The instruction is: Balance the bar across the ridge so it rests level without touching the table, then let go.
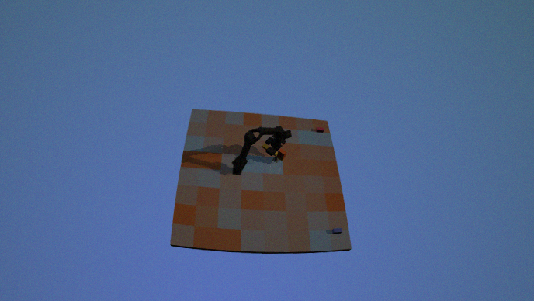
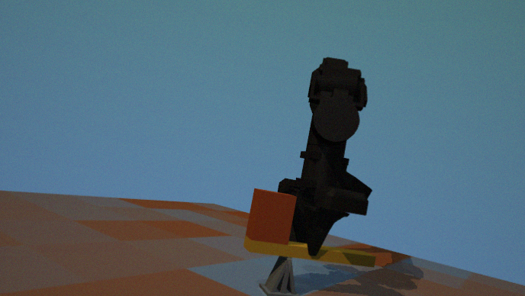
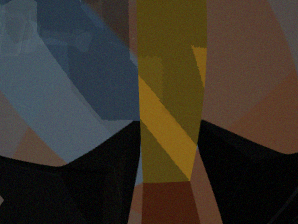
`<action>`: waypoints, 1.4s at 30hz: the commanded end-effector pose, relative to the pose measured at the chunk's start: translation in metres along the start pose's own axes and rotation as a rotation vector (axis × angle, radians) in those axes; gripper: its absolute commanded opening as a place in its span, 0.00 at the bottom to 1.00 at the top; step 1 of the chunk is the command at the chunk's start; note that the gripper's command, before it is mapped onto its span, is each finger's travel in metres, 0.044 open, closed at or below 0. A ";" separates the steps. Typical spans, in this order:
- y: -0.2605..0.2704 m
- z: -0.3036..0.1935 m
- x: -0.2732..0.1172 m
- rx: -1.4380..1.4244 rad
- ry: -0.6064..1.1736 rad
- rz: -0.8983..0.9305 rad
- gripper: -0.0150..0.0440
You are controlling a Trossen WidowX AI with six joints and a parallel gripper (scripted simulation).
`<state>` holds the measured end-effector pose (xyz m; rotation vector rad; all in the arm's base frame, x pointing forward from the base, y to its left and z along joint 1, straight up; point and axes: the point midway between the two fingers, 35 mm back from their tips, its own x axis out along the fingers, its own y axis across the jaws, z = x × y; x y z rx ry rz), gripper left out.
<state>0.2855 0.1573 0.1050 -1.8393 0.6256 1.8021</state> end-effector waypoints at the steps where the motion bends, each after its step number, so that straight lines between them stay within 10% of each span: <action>1: 0.000 0.000 0.000 0.000 0.000 -0.001 0.54; 23: 0.000 0.000 0.000 0.000 0.000 -0.001 0.57; 33: 0.000 0.000 0.000 0.000 0.000 -0.001 1.00; 42: -0.004 -0.002 -0.062 0.000 0.000 0.000 1.00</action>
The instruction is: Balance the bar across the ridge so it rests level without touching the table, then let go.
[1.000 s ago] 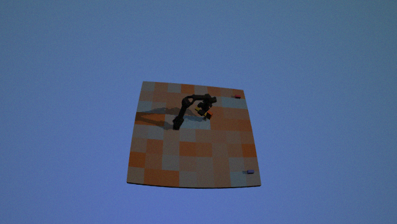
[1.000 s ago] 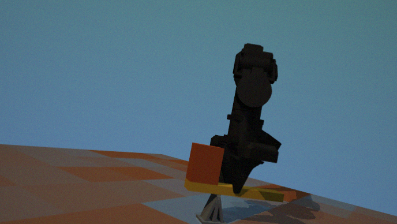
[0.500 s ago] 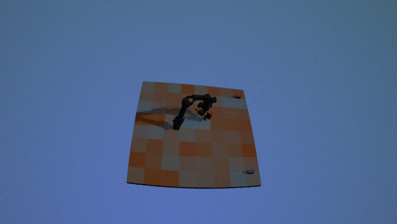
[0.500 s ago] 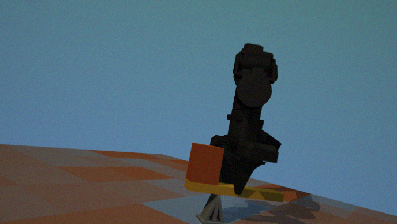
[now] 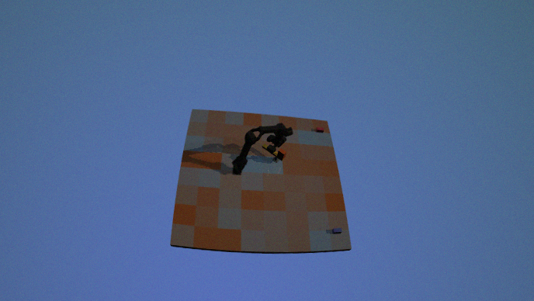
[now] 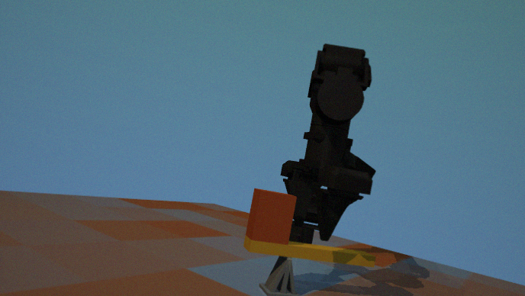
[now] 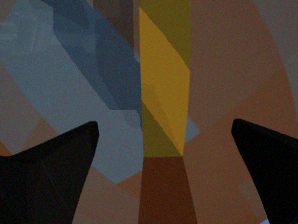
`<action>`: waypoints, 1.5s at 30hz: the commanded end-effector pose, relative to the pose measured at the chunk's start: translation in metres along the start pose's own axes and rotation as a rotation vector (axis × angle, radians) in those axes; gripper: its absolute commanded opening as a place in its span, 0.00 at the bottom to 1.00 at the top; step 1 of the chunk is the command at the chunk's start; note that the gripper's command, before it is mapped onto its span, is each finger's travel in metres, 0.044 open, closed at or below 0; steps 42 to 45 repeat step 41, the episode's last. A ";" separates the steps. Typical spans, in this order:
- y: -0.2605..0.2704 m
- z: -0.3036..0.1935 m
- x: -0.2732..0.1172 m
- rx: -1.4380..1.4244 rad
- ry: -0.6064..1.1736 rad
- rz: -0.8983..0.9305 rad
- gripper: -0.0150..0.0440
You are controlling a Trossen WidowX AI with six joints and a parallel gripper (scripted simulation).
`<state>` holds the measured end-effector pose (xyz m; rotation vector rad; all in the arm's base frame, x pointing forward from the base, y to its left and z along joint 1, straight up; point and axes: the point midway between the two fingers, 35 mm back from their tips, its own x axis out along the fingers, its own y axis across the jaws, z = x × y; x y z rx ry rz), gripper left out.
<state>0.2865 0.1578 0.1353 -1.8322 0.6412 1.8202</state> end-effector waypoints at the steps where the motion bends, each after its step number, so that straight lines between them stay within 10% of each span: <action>1: -0.001 0.000 -0.043 0.001 0.008 -0.019 1.00; 45: 0.003 0.001 -0.070 0.001 0.007 -0.018 1.00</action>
